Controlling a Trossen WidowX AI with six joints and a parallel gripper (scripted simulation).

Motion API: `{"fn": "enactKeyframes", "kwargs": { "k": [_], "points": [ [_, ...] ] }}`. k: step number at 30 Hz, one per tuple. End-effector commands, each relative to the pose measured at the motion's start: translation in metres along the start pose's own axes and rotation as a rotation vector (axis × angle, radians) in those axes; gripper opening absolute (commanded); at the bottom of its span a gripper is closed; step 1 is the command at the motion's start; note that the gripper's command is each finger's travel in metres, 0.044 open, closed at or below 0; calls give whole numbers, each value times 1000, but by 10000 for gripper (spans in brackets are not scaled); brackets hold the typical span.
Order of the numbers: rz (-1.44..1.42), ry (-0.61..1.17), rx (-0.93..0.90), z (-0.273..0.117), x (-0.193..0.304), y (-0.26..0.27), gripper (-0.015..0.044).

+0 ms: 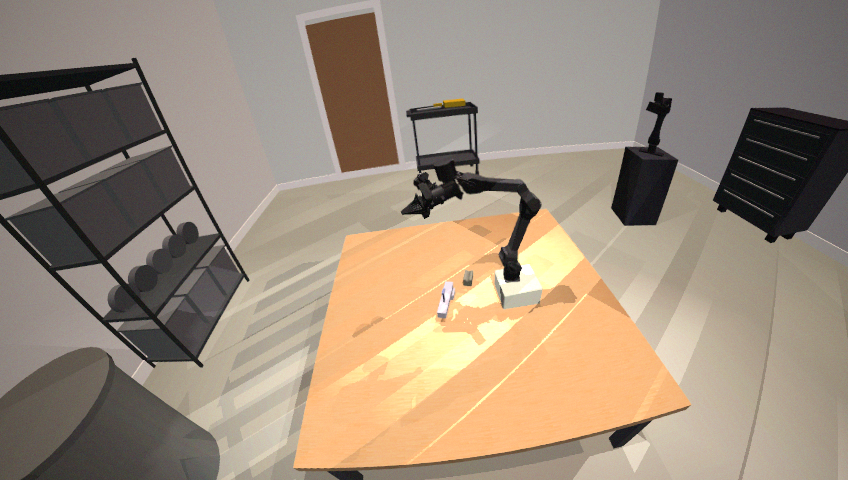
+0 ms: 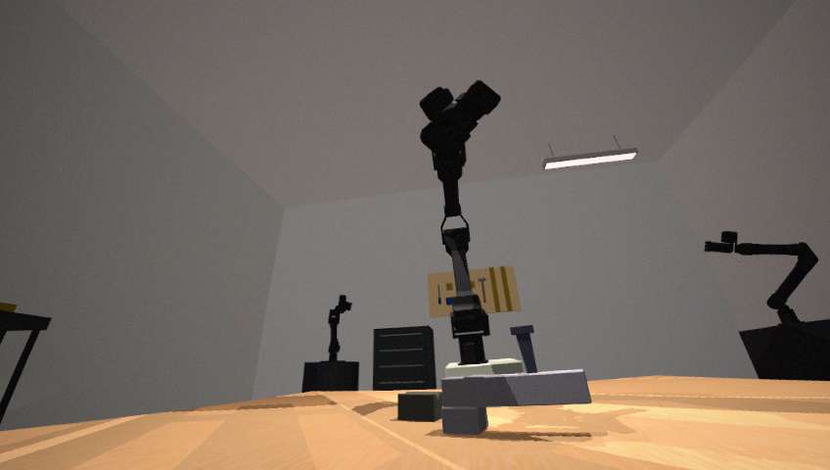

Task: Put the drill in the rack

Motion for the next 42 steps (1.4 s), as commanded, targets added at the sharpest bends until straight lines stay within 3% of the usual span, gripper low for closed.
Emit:
{"fn": "enactKeyframes", "kwargs": {
  "k": [1, 10, 20, 42],
  "points": [
    [13, 188, 156, 33, 41, -32, 0],
    [-29, 619, 473, 67, 136, -90, 0],
    [-178, 1133, 776, 54, 230, -136, 0],
    [-181, 1142, 781, 55, 241, -145, 0]
  ]
}}
Point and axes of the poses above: the point midway between the two fingers, 35 mm back from their tips, its own z axis out along the fingers, its own y axis across the jaws, x = y × z, the point moved 7 cm from there along -z, back along the fingers, and after that the axes turned 8 degrees about -z, right-handed, at the moved point
